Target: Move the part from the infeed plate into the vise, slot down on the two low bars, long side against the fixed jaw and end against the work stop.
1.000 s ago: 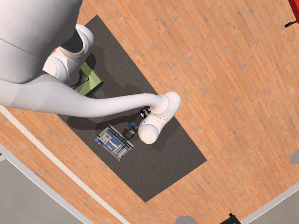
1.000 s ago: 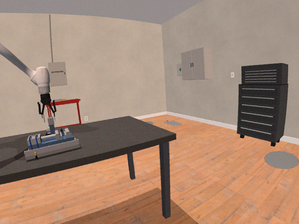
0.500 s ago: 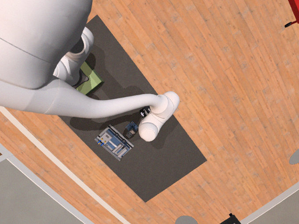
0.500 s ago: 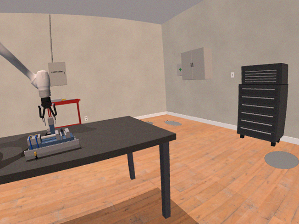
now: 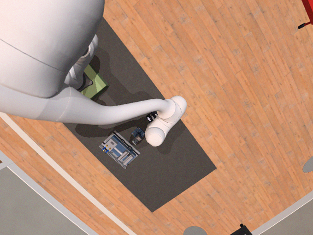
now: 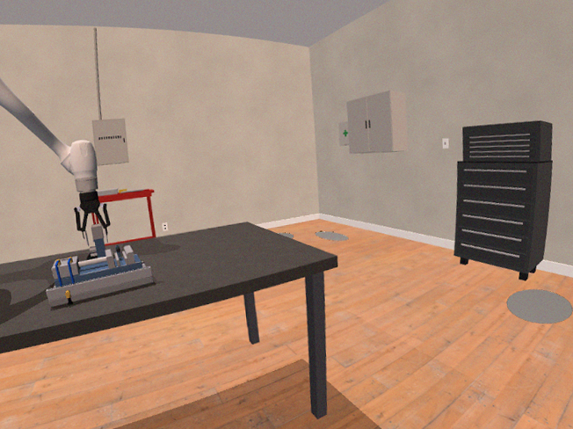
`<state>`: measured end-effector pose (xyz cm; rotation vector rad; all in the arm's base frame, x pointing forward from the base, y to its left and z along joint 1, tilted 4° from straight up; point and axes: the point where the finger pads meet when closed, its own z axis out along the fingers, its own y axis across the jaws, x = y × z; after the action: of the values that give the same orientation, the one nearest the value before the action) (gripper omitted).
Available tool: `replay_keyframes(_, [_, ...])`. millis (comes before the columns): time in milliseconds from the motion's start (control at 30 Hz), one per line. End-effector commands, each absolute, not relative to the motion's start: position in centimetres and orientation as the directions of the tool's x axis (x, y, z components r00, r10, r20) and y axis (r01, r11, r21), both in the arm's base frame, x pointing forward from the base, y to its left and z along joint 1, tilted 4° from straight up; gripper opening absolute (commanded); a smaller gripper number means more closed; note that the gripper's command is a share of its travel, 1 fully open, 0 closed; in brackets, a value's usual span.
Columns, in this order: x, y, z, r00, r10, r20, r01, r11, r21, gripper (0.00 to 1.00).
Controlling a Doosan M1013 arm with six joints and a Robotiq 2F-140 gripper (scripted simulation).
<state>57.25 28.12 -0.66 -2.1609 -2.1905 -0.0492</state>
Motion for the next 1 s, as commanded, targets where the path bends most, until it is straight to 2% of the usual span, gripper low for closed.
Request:
replay_keyframes(0, [56.8,28.2,-1.6,-0.015,0.998,0.069,0.999,0.017,-0.028,0.51])
replay_keyframes(967, [56.7,28.3,-3.3,-0.015,0.998,0.069,0.999,0.017,-0.028,0.51])
